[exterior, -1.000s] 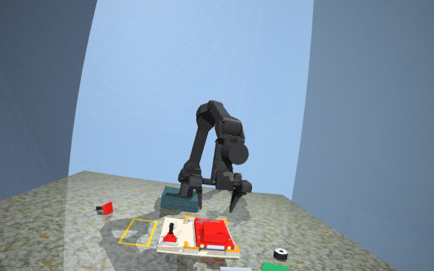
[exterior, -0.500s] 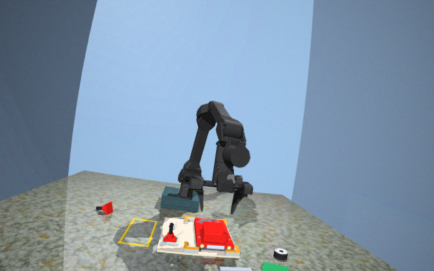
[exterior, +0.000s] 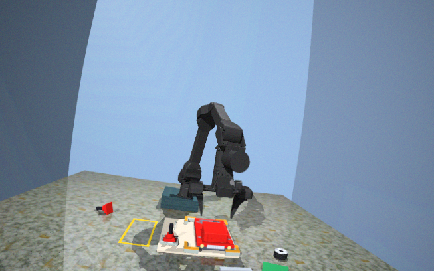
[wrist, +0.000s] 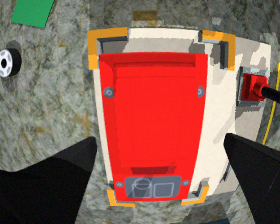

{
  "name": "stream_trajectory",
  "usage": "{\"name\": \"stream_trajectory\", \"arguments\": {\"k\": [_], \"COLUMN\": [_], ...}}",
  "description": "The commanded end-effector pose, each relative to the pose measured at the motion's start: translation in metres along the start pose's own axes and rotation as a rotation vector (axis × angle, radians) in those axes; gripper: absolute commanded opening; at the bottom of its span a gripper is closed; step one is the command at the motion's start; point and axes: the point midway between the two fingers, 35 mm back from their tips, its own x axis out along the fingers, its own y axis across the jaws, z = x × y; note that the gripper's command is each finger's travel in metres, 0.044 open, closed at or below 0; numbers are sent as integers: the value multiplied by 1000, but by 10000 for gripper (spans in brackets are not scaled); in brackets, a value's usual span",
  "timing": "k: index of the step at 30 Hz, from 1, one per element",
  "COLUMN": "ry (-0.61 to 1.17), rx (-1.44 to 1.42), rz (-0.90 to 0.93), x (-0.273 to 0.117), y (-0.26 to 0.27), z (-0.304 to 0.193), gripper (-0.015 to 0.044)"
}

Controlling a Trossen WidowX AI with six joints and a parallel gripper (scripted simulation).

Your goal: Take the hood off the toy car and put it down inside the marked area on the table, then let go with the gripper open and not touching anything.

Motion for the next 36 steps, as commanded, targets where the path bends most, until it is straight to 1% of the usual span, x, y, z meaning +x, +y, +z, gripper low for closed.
{"name": "stream_trajectory", "arguments": {"k": [1, 36], "ry": [0, 1], "rx": [3, 3], "rz": [4, 4], "x": [5, 34], "y": [1, 1], "z": [0, -3], "gripper": [440, 440]}}
